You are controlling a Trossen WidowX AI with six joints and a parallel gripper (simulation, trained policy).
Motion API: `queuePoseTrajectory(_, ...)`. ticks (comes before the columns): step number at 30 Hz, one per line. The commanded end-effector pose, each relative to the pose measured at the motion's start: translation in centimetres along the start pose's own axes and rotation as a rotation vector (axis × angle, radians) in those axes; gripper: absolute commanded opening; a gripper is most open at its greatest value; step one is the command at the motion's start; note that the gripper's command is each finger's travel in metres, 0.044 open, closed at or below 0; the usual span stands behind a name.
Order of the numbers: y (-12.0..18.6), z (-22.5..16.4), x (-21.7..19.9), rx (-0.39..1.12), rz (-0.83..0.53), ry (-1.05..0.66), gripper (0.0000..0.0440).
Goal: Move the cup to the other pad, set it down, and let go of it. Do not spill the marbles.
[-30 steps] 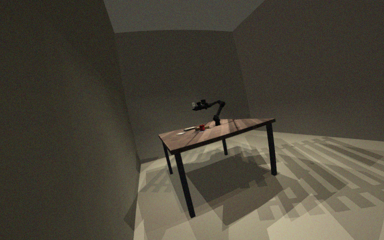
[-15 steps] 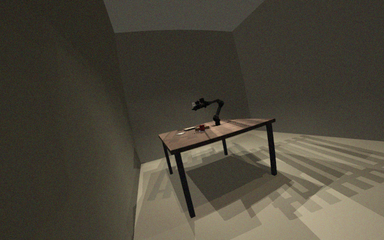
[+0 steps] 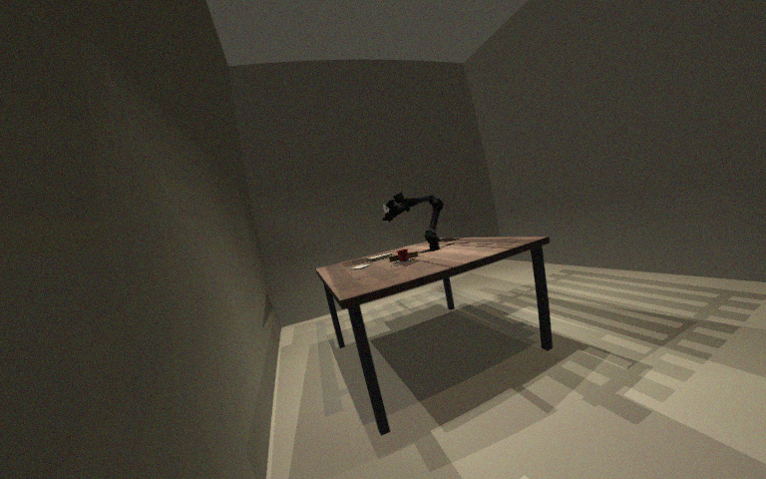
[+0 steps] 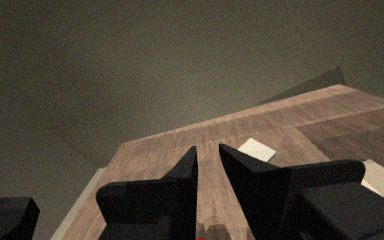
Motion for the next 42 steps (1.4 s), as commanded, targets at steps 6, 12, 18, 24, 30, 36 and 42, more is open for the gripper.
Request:
queuePoseTrajectory(6, -0.9, 0.3, 1.2, 0.106, 0.001, -0.095, 0.0116)
queuePoseTrajectory(12, -1.3, 0.4, 1.9, 0.181, -0.01, -0.162, 0.0122)
queuePoseTrajectory(18, -1.7, 0.4, 2.7, 0.258, -0.029, -0.232, 0.0127)
queuePoseTrajectory(24, -2.1, 0.2, 3.4, 0.335, -0.056, -0.301, 0.013)
queuePoseTrajectory(30, -2.5, -0.1, 4.0, 0.412, -0.094, -0.37, 0.0131)
queuePoseTrajectory(36, -2.9, -0.6, 4.5, 0.488, -0.141, -0.434, 0.0129)
queuePoseTrajectory(42, -3.3, -1.2, 4.8, 0.561, -0.199, -0.489, 0.0125)
Point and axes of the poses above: the point midway between the two fingers, 35 mm back from their tips, its own y axis back along the fingers, its own x axis across the jaws, z = x × y, the point moved 5 cm from there along y, back along the fingers, and after that the axes turned 2 degrees about -y, right-handed, at the moved point
